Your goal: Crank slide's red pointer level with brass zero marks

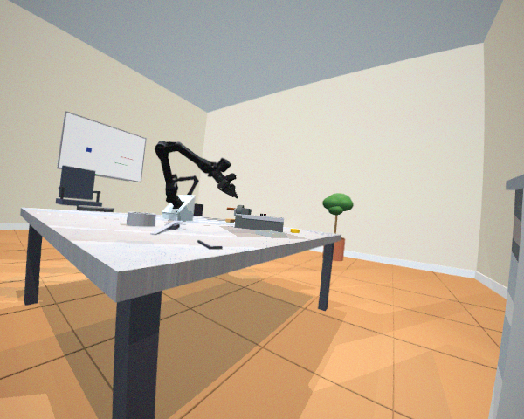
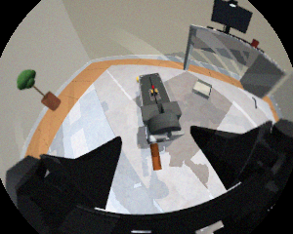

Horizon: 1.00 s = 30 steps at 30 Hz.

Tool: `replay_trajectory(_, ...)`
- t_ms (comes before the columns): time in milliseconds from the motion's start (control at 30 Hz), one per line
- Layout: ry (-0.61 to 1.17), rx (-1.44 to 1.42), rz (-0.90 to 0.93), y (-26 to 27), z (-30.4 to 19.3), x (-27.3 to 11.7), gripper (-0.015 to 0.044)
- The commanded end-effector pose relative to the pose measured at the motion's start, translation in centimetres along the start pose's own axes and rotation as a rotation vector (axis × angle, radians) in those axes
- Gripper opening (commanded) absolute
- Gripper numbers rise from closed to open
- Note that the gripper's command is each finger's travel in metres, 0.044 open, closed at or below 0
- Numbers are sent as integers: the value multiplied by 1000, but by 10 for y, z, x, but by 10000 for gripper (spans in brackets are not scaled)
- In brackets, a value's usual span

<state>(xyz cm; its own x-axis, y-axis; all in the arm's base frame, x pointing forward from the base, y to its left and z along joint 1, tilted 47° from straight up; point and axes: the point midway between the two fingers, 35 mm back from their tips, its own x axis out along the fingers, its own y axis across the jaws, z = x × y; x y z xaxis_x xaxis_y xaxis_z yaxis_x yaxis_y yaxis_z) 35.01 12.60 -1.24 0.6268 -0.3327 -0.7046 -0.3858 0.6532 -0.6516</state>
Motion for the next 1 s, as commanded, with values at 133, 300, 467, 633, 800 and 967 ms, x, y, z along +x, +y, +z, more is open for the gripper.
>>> replay_trajectory(133, 15, -18, 7, 3, -27, 19, 440)
replay_trajectory(300, 15, -18, 7, 3, -27, 19, 440)
replay_trajectory(467, 16, -17, 7, 3, -31, 24, 440)
replay_trajectory(633, 16, -17, 7, 3, -36, 30, 440)
replay_trajectory(800, 16, -17, 8, 3, -42, 36, 440)
replay_trajectory(967, 16, -18, 8, 3, -47, 42, 440)
